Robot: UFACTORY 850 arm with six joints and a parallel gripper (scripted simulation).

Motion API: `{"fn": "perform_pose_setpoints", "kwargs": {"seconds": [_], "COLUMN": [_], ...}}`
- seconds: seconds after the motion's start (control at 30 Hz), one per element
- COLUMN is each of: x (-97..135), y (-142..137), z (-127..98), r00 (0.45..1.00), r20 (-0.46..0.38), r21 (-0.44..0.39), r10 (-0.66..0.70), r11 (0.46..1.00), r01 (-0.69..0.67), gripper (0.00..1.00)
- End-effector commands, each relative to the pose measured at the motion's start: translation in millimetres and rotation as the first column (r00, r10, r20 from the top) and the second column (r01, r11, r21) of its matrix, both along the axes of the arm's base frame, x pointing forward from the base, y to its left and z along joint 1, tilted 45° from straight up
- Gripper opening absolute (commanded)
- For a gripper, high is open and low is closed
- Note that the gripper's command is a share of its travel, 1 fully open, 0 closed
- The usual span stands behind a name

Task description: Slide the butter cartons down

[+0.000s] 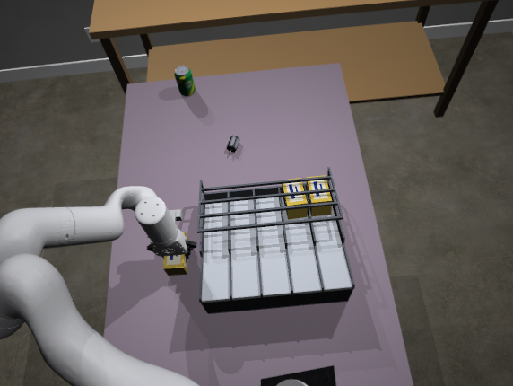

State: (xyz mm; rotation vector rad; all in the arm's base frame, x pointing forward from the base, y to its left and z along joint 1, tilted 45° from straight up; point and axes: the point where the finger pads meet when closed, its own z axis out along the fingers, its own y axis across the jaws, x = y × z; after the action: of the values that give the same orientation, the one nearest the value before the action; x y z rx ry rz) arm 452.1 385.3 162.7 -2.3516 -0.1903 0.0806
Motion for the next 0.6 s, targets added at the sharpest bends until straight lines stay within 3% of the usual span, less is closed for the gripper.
{"fn": "perform_pose_setpoints", "kwargs": {"seconds": [0.0, 0.4, 0.43, 0.57], "x": [0.7, 0.7, 8.5, 11.0], "y": [-0.1, -0.1, -48.8, -64.5], "z": [0.6, 0.6, 50.3, 66.0], "r00": [1.000, 1.000, 1.000, 1.000], "r20": [0.001, 0.001, 0.001, 0.001], "r21": [0.001, 0.001, 0.001, 0.001], "r10": [-0.001, -0.001, -0.001, -0.001], "r11": [1.000, 1.000, 1.000, 1.000], "r01": [0.001, 0.001, 0.001, 0.001], "gripper": [0.00, 0.00, 0.00, 0.00]}}
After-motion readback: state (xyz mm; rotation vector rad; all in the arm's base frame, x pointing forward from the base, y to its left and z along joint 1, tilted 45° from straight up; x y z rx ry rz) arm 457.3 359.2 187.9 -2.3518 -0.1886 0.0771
